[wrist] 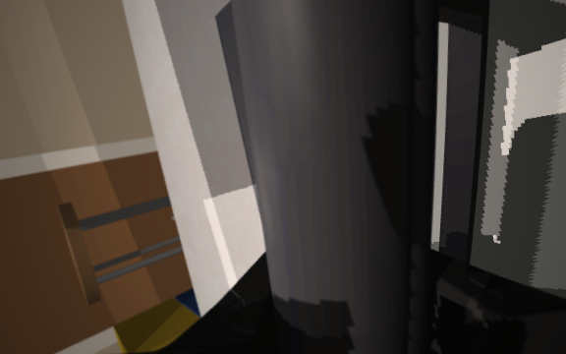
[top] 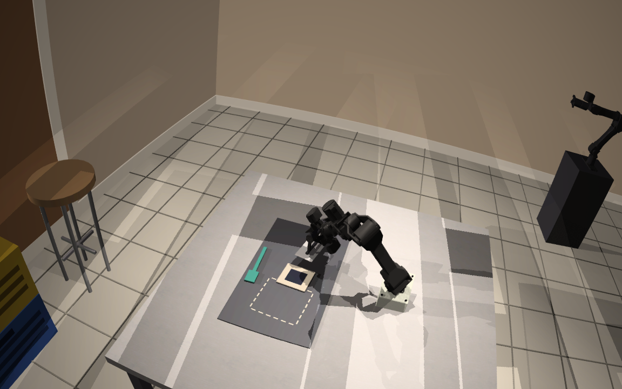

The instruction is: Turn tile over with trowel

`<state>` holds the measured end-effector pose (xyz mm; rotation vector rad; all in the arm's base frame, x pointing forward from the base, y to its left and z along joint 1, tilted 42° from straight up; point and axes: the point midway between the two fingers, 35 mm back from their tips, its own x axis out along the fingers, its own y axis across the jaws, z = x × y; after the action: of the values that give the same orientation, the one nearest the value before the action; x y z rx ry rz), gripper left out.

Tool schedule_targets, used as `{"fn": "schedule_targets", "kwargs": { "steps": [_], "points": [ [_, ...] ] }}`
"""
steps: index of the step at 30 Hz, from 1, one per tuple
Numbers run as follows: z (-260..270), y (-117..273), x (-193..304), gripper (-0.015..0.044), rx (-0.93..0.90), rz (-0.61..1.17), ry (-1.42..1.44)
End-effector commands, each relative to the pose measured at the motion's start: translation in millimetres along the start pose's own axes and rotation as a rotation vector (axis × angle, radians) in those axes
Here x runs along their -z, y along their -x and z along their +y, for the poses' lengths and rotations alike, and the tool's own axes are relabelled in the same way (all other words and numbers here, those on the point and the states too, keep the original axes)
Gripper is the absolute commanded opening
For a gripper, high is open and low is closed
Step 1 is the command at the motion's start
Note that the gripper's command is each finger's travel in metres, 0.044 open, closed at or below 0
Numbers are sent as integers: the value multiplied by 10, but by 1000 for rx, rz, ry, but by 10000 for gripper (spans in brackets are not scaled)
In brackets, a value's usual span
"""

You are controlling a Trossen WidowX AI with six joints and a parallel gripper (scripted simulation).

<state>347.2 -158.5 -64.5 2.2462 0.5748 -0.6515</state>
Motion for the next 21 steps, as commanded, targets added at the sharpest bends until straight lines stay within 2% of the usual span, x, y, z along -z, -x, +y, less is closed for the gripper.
{"fn": "schedule_targets", "kwargs": {
  "steps": [1,21],
  "points": [
    [20,-23,26,0,-20,51,109],
    [-112,-149,38,0,-21,61,129]
  ]
}}
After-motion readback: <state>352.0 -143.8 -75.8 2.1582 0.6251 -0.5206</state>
